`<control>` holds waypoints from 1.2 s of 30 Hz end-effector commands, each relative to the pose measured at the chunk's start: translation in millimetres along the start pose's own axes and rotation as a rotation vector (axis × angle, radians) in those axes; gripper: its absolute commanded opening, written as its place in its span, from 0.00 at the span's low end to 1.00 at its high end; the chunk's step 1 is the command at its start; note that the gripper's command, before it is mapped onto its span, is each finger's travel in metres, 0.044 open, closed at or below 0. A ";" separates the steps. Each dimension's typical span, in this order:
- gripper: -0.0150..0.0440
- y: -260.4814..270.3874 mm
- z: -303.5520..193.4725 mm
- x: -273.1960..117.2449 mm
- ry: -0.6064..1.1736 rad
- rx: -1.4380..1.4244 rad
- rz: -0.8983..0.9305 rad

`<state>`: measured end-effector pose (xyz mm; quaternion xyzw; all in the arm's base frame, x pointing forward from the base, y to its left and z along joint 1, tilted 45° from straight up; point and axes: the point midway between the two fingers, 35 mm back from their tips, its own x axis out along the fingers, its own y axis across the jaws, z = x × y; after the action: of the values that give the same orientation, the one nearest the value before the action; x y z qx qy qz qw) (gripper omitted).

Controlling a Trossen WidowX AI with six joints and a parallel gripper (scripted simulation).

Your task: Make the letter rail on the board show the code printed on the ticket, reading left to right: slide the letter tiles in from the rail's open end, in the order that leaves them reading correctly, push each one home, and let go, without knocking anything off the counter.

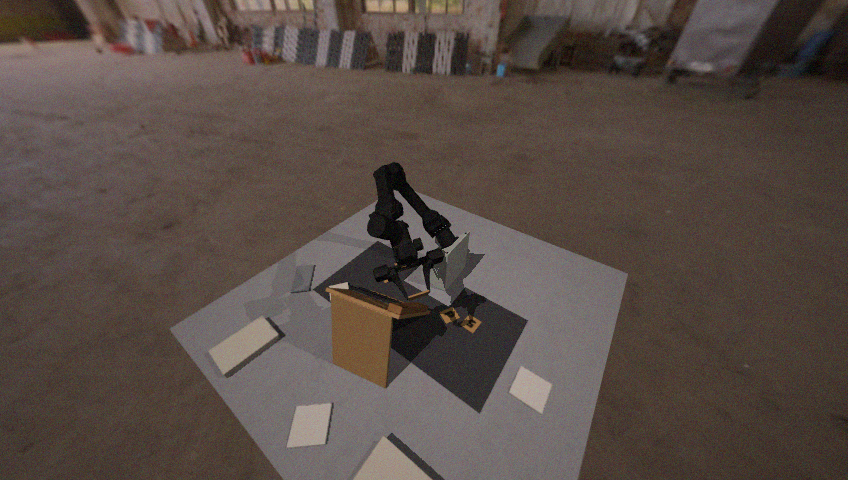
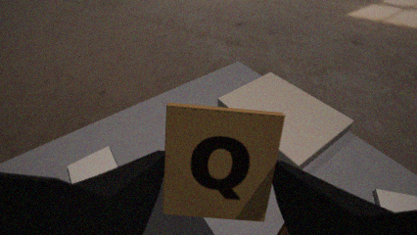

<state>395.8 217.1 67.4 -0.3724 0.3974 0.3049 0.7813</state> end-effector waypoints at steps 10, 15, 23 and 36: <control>0.25 -62.0 -17.8 -42.3 -0.066 0.112 -0.111; 0.25 -88.5 -39.1 -58.3 -0.063 0.134 -0.163; 0.25 -127.4 -75.0 -85.9 -0.054 0.163 -0.256; 0.25 -169.9 -130.5 -129.1 -0.027 0.219 -0.394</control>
<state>416.9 16.2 176.1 -0.3476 0.3386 0.1253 0.8653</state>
